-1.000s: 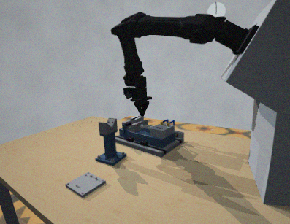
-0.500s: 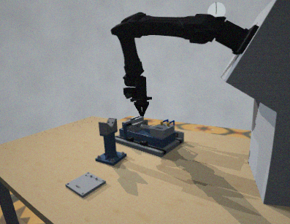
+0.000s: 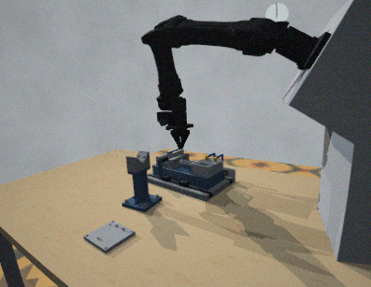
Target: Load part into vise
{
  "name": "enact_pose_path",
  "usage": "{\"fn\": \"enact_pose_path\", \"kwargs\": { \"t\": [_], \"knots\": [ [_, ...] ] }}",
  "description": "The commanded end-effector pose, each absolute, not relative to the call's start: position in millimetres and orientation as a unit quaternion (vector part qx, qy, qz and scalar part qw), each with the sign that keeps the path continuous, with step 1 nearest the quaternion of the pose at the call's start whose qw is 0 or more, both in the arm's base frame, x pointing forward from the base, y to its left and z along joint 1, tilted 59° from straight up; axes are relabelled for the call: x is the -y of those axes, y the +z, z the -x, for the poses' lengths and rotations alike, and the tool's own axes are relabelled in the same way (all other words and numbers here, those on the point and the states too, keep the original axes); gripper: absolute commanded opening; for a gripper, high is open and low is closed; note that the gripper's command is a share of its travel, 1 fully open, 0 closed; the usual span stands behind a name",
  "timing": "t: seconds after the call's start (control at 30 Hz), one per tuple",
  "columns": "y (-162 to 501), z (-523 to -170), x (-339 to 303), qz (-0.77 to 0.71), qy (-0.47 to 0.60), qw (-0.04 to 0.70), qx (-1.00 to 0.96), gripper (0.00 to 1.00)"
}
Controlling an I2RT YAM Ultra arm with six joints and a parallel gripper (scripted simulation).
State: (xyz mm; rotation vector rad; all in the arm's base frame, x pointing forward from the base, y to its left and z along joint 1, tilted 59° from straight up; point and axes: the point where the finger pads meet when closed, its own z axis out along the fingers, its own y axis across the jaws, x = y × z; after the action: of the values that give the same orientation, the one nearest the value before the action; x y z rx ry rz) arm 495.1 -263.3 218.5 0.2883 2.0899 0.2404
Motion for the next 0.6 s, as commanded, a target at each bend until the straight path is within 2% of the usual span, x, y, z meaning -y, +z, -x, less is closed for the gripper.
{"fn": "enact_pose_path", "kwargs": {
  "t": [0.0,0.57],
  "knots": [
    [222.1,-490.8,260.8,-0.123,0.097,0.49,-0.858,0.0],
    [222.6,-490.7,258.9,-0.124,0.096,0.49,-0.858,0.0]
  ]
}}
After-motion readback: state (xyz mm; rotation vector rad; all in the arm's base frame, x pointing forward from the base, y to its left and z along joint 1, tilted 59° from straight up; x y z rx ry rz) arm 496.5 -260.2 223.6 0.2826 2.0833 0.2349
